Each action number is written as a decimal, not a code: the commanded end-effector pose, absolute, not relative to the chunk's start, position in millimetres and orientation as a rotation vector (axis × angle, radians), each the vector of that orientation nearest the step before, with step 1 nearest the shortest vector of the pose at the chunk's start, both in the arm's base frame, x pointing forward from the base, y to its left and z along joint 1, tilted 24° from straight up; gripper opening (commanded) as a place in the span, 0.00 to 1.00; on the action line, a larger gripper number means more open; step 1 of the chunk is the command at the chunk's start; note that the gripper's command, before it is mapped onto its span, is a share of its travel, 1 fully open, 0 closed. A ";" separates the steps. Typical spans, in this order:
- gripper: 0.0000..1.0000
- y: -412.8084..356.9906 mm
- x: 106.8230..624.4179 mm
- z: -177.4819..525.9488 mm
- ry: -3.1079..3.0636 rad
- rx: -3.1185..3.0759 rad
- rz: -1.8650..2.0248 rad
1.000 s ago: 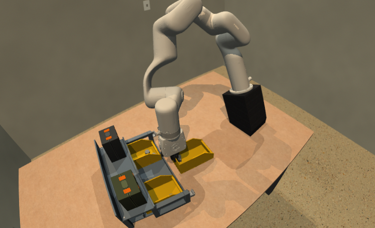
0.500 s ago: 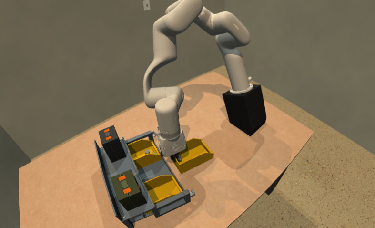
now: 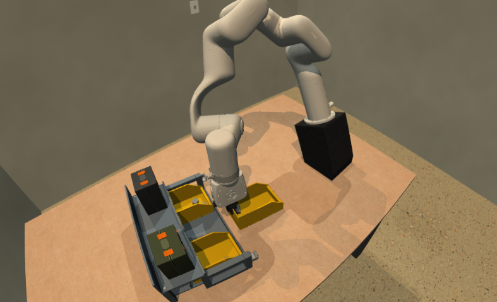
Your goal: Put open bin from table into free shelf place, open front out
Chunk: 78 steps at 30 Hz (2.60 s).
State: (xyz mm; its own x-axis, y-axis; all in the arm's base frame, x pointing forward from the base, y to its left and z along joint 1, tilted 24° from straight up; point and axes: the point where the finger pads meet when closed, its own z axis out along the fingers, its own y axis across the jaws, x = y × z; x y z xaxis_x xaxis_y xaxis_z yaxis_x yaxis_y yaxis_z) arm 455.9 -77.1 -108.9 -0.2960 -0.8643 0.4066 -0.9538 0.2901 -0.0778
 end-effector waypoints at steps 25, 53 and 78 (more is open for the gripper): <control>0.00 -70.7 459.1 -94.4 -2.280 1.661 0.451; 0.00 -63.5 460.4 -78.6 -2.280 1.661 0.451; 0.00 -64.4 460.2 -80.6 -2.280 1.661 0.451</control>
